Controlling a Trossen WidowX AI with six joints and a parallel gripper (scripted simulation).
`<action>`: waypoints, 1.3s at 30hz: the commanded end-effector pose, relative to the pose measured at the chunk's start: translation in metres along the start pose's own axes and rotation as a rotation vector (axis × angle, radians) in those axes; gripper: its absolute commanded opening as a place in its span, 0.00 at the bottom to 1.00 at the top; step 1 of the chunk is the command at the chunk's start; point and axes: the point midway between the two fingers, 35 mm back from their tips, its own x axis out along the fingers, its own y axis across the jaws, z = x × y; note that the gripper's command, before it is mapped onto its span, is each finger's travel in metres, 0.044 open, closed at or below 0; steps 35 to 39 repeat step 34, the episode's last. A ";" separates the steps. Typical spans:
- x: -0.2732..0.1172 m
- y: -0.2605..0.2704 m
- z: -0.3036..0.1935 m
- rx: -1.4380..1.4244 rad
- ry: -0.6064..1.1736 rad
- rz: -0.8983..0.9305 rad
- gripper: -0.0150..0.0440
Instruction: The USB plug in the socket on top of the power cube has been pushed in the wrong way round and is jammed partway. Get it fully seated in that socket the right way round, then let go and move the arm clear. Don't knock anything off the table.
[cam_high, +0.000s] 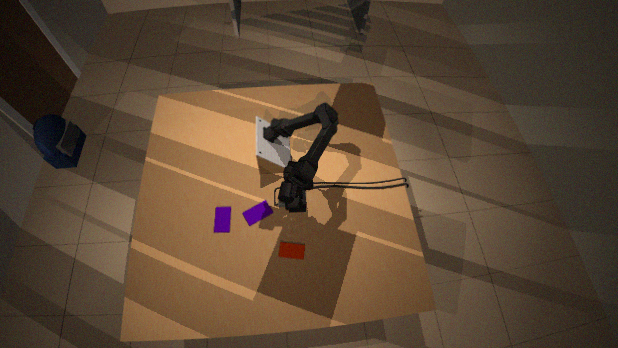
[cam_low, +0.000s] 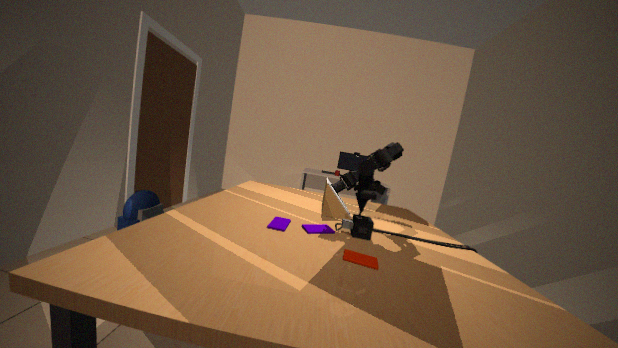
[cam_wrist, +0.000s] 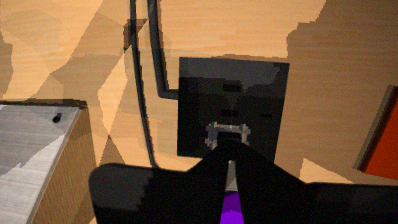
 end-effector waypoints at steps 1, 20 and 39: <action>0.000 0.000 0.000 0.000 0.000 0.000 0.30; 0.000 0.000 0.000 0.000 0.000 0.000 0.42; -0.012 0.000 0.001 -0.001 0.001 0.000 0.42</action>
